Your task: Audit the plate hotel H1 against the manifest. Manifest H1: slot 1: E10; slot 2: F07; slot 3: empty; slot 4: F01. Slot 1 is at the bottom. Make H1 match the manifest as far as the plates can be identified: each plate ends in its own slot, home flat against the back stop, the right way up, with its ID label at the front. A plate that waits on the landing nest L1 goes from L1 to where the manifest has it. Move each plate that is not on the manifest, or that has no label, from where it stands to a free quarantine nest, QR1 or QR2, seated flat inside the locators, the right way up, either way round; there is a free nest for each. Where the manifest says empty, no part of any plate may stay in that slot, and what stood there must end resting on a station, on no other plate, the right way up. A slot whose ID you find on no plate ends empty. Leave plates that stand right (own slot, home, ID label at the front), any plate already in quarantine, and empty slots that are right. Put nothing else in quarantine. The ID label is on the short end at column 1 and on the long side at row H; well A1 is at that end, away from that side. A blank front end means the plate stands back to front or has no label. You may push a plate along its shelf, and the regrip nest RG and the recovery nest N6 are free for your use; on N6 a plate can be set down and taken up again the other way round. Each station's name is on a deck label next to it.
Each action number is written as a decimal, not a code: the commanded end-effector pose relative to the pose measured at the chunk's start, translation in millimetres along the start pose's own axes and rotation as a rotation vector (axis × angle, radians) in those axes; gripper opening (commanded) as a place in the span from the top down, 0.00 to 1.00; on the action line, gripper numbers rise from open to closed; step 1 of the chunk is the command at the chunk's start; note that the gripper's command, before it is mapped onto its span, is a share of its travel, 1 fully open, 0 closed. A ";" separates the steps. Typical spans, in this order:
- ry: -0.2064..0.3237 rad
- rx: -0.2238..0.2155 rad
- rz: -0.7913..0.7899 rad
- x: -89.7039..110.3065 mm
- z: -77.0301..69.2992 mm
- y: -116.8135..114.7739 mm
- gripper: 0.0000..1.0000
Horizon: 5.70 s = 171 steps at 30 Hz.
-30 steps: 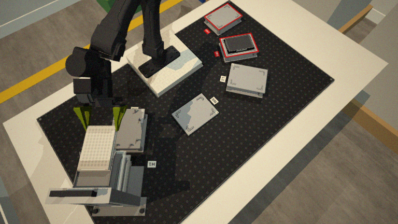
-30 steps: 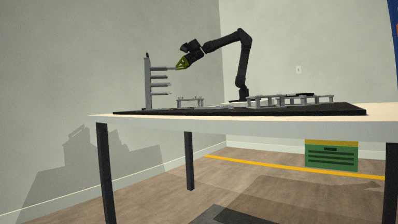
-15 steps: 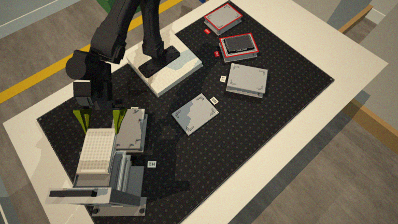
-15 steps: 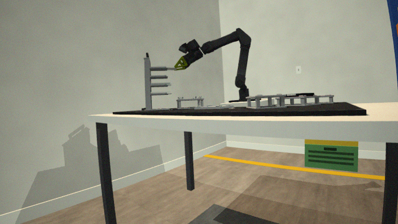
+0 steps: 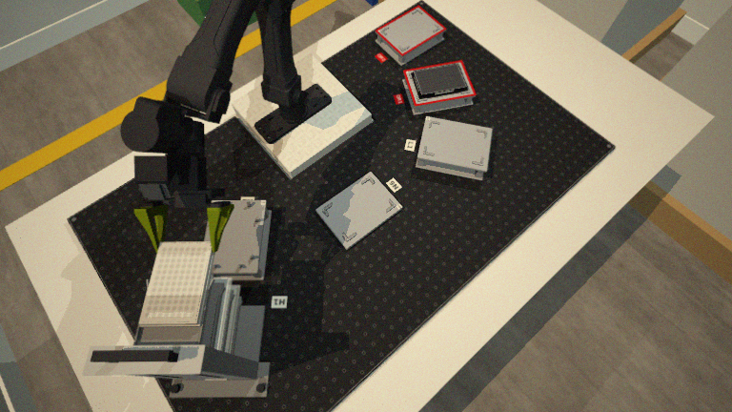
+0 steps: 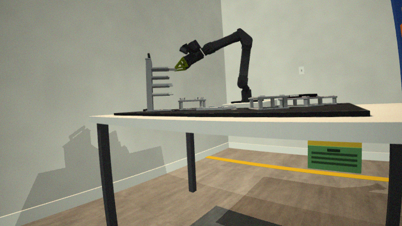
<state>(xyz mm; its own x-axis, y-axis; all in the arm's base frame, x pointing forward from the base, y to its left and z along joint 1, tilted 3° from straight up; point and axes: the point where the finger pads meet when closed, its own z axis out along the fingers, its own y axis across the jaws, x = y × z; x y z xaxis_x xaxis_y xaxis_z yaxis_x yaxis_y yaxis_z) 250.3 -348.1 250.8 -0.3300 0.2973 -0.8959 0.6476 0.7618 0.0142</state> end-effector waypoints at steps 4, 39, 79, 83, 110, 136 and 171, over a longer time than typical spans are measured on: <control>0.000 0.005 0.000 -1.6 0.1 -0.4 0.14; 0.000 0.005 0.000 -0.7 0.6 -0.4 0.00; 0.002 0.005 -0.001 11.4 -42.3 -0.2 0.00; 0.002 0.005 -0.001 13.8 -46.7 -0.2 0.00; 0.003 0.005 -0.001 32.8 -81.5 -0.1 0.00; 0.003 0.005 -0.001 36.3 -79.5 -0.1 1.00; 0.003 0.005 -0.001 27.3 -64.0 -0.2 1.00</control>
<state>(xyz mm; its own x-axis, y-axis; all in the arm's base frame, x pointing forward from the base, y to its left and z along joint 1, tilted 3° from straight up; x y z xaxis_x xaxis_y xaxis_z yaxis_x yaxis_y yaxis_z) 196.4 -302.4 250.2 -0.3369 0.3069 -0.8901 0.6499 0.7599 0.0160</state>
